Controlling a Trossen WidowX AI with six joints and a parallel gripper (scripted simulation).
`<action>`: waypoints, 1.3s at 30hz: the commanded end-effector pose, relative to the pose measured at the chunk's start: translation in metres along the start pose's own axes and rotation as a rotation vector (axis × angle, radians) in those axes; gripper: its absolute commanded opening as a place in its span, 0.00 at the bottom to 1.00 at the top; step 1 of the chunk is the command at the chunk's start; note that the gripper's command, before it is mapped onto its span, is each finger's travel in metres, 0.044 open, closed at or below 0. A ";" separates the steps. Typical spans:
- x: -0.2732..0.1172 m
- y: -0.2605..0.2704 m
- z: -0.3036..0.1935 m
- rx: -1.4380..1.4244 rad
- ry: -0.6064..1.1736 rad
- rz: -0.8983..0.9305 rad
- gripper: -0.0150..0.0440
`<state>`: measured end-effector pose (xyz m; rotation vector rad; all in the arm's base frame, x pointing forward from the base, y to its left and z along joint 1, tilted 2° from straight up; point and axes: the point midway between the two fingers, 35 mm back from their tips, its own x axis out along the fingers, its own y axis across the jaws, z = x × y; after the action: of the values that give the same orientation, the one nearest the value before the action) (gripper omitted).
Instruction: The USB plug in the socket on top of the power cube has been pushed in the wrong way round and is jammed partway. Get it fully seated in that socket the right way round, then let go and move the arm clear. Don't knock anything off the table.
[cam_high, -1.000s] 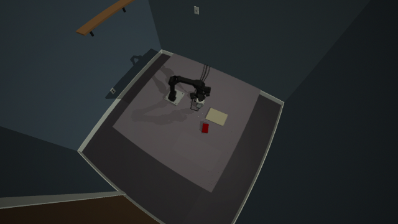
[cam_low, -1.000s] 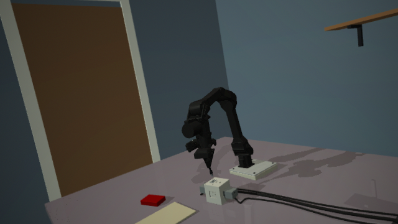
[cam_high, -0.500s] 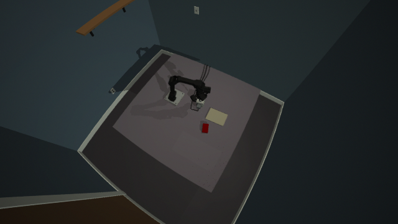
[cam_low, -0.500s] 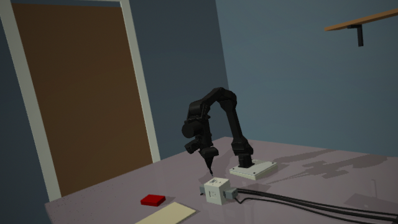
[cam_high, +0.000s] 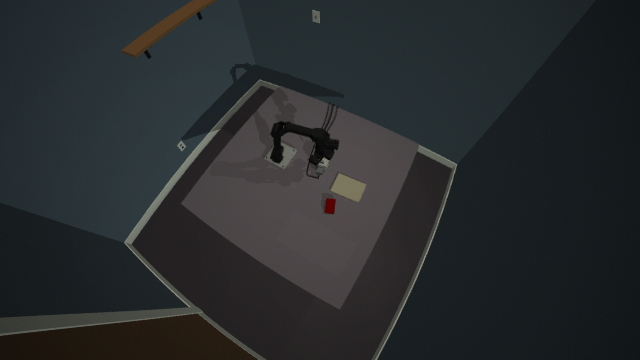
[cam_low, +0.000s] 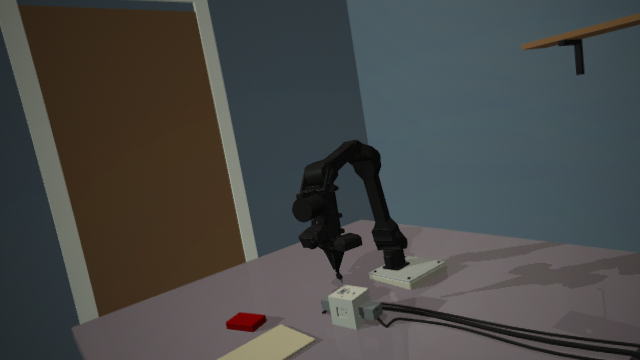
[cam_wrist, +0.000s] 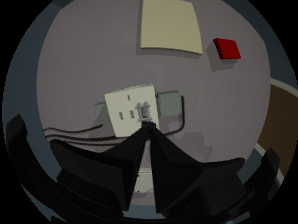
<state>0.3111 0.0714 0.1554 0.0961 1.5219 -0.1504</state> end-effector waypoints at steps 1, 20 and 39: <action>0.000 0.000 0.000 -0.107 -0.001 0.000 0.25; 0.000 0.000 0.000 -0.605 -0.001 0.000 0.25; 0.000 0.000 0.000 -1.102 -0.001 0.000 0.25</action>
<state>0.3111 0.0714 0.1554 -0.7137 1.4406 0.6295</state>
